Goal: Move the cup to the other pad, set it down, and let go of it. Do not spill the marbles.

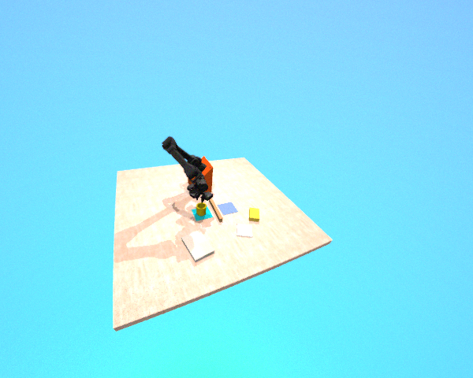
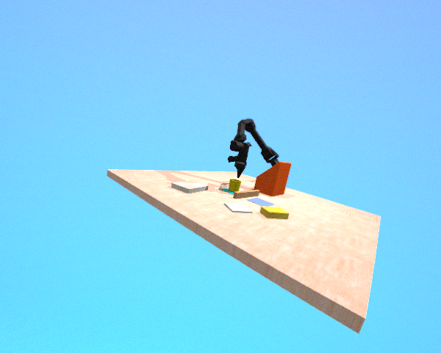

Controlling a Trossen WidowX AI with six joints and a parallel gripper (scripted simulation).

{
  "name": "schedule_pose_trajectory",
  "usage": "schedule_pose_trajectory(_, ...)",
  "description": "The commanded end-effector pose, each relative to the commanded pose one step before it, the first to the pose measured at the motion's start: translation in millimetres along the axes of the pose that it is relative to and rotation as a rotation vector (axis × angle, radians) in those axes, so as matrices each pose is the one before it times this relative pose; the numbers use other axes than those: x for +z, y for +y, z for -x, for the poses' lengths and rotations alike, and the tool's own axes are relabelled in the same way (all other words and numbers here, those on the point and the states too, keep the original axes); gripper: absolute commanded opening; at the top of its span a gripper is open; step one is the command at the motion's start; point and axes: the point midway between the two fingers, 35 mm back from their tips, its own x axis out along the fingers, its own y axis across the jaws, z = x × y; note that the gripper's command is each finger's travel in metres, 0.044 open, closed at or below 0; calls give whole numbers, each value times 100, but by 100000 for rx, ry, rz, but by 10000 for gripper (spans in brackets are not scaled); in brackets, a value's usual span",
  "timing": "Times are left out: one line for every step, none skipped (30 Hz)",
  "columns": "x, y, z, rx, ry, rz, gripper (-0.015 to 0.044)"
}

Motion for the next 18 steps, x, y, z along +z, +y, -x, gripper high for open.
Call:
schedule_pose_trajectory(0, -1, -63, -79, 20, 181, 304)
schedule_pose_trajectory(0, 0, 0, 0, 0, 0, 330)
schedule_pose_trajectory(0, 0, 0, 0, 0, 0, 357)
schedule_pose_trajectory(0, 10, 67, 9, 7, -11, 383)
schedule_pose_trajectory(0, 19, 135, 17, 14, -21, 409)
schedule_pose_trajectory(0, 28, 207, 25, 20, -33, 435)
schedule_pose_trajectory(-2, 32, 262, 30, 22, -41, 440)
schedule_pose_trajectory(-6, 33, 320, 33, 23, -49, 440)
schedule_pose_trajectory(-14, 30, 378, 35, 22, -56, 440)
schedule_pose_trajectory(-23, 23, 421, 33, 17, -61, 440)
schedule_pose_trajectory(-32, 14, 439, 29, 10, -62, 440)
schedule_pose_trajectory(-39, 6, 444, 23, 1, -61, 440)
schedule_pose_trajectory(-44, 1, 446, 17, -9, -61, 440)
schedule_pose_trajectory(-48, -4, 447, 12, -20, -60, 440)
schedule_pose_trajectory(-50, -7, 448, 6, -31, -60, 440)
schedule_pose_trajectory(-52, -10, 448, 0, -42, -59, 440)
schedule_pose_trajectory(-54, -11, 447, -5, -54, -59, 440)
schedule_pose_trajectory(-58, -13, 446, -10, -66, -59, 440)
